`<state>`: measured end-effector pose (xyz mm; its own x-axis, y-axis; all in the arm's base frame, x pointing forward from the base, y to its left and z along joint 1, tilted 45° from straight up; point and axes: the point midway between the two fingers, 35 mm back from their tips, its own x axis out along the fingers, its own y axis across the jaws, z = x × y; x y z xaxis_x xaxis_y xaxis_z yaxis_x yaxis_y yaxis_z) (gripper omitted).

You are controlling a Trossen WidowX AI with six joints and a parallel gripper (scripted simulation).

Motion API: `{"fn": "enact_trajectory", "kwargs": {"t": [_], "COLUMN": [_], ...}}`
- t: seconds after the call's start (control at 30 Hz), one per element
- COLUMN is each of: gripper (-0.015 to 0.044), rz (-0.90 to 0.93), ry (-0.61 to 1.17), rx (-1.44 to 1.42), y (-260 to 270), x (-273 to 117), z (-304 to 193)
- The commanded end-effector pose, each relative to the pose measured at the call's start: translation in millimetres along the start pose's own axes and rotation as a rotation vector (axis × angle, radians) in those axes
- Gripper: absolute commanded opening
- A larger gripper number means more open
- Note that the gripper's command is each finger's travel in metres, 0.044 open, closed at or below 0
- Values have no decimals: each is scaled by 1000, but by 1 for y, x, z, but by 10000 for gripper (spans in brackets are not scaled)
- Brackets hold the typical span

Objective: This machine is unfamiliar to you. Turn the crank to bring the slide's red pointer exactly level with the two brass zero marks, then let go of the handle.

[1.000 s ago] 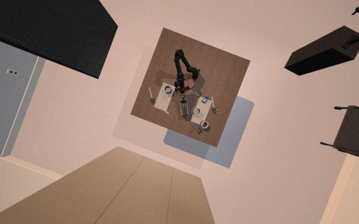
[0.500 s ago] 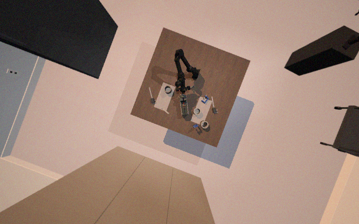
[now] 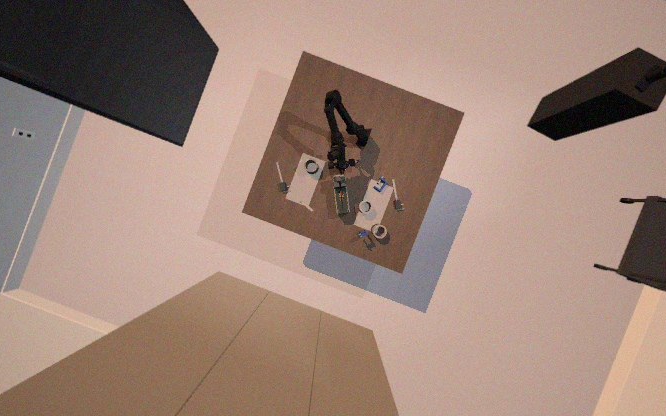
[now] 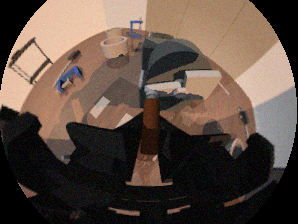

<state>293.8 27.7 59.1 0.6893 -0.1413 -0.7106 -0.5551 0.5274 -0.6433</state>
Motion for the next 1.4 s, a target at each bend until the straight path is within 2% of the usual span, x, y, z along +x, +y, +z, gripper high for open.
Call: {"fn": "enact_trajectory", "kwargs": {"t": [0.0,1.37], "gripper": [0,0], "rz": [7,7], "ry": [-7,-7], "rx": [-5,-4], "y": [4,-19], "x": [-6,-31], "z": [6,30]}}
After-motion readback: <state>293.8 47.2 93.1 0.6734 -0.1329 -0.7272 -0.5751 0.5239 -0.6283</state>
